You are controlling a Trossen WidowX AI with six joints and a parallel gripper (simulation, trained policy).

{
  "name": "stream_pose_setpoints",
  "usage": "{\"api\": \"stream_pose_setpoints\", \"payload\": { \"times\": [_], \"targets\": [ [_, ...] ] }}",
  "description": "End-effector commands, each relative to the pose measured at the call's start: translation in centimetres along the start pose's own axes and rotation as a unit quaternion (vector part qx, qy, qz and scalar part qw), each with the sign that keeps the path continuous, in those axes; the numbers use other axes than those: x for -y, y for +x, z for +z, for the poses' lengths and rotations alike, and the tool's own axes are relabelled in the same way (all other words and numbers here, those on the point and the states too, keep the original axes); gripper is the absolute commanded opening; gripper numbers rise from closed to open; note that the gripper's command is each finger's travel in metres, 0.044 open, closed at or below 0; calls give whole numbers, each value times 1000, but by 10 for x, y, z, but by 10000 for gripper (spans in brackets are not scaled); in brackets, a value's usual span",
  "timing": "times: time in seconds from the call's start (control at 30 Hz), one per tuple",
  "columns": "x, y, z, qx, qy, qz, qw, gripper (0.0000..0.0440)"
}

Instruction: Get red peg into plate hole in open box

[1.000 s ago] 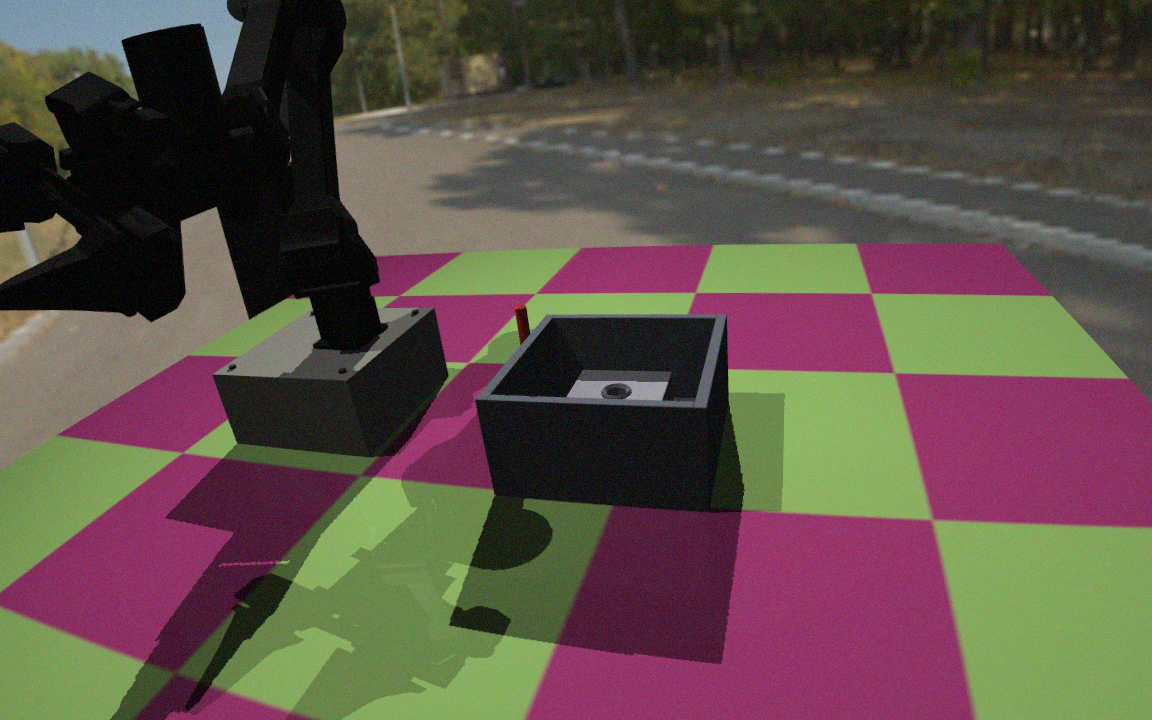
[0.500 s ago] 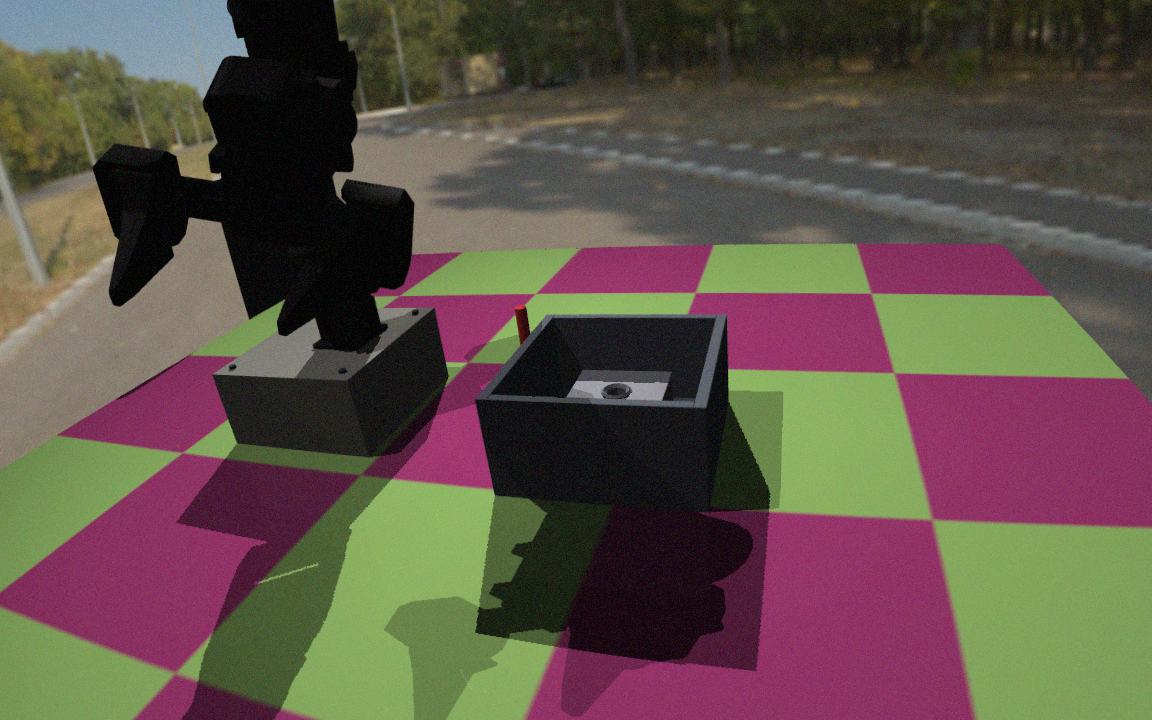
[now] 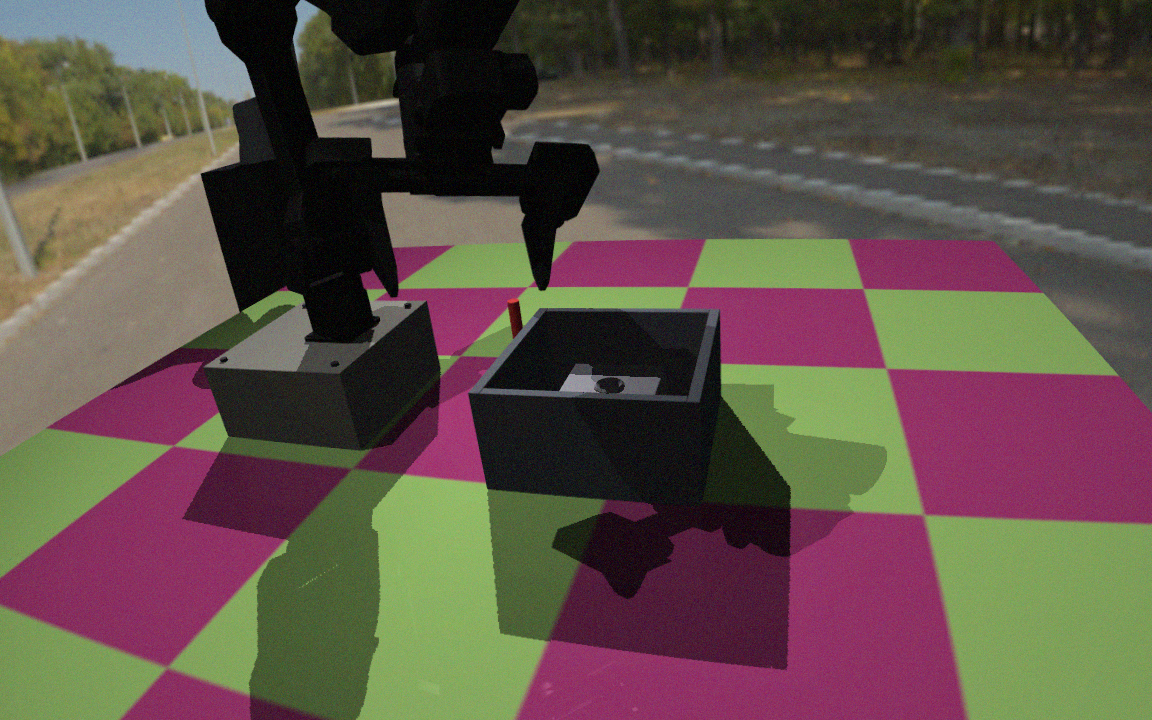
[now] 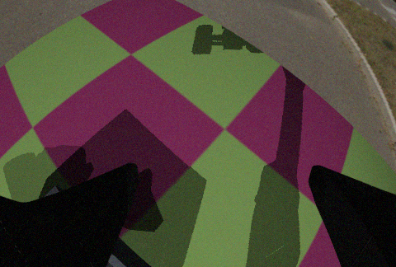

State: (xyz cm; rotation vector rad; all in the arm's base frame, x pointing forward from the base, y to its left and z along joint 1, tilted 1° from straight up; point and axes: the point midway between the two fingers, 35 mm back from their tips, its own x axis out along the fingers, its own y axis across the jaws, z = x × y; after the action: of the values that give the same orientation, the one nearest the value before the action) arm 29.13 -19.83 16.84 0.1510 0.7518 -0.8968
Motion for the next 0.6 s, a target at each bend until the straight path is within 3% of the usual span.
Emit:
{"api": "stream_pose_setpoints", "payload": {
  "times": [0.0,0.57],
  "targets": [
    [-26,-12,-11,-31,-7,28,999,440],
    [-111,-103,-97,-206,-42,105,972,440]
  ]
}}
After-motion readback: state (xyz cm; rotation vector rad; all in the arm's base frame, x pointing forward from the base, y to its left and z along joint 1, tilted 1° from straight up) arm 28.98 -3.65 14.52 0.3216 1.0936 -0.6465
